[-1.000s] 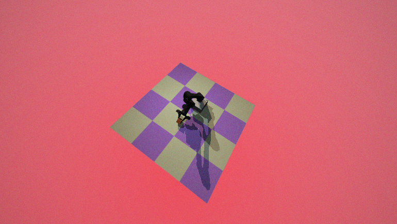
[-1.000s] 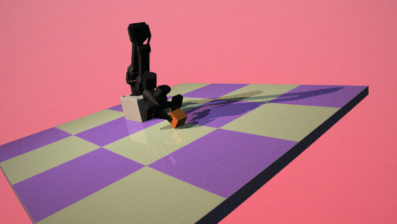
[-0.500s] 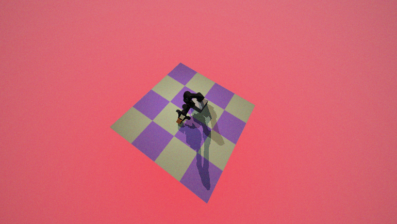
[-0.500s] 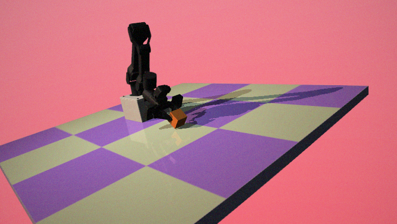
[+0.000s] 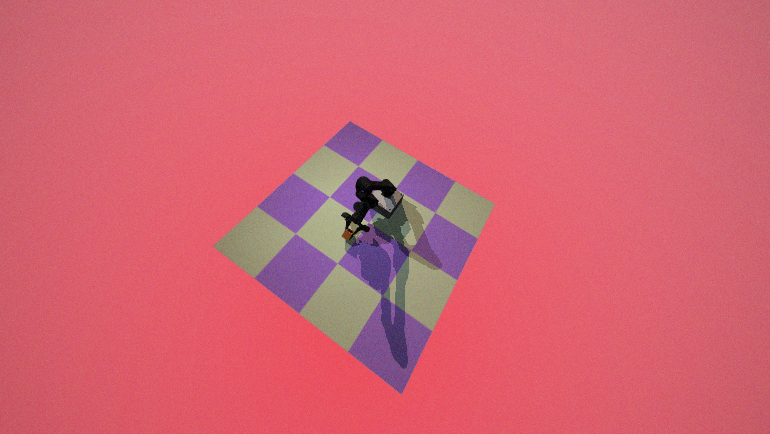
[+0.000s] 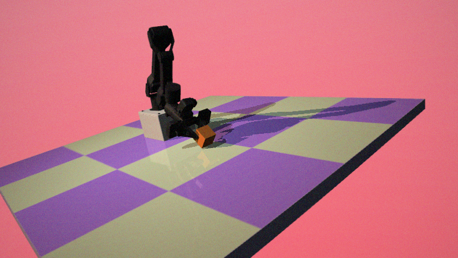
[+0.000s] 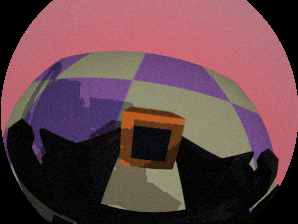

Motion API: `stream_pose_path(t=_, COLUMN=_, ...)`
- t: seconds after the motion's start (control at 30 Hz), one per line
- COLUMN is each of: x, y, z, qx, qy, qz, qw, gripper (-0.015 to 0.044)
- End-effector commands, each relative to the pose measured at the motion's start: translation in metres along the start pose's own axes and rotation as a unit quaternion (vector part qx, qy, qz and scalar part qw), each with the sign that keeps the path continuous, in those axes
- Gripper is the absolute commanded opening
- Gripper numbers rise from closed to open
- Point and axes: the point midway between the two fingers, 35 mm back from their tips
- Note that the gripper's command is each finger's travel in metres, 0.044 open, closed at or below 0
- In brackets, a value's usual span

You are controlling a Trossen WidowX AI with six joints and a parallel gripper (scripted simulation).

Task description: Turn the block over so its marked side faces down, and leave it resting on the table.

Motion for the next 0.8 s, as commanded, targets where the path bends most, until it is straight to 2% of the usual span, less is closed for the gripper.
stream_pose_path(t=0.0, x=0.0, y=0.0, z=0.0, qx=0.0, qy=0.0, qz=0.0, qw=1.0, gripper=0.0105)
stream_pose_path(t=0.43, x=0.0, y=0.0, z=0.0, qx=0.0, qy=0.0, qz=0.0, qw=1.0, gripper=0.044)
stream_pose_path(t=0.77, x=0.0, y=0.0, z=0.0, qx=0.0, qy=0.0, qz=0.0, qw=1.0, gripper=0.044)
Point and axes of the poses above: the point midway between the two fingers, 35 mm back from their tips, its own y axis back along the fingers, its own x axis across the jaws, z = x × y, and after that the axes turned 2 degrees about -y, right-handed
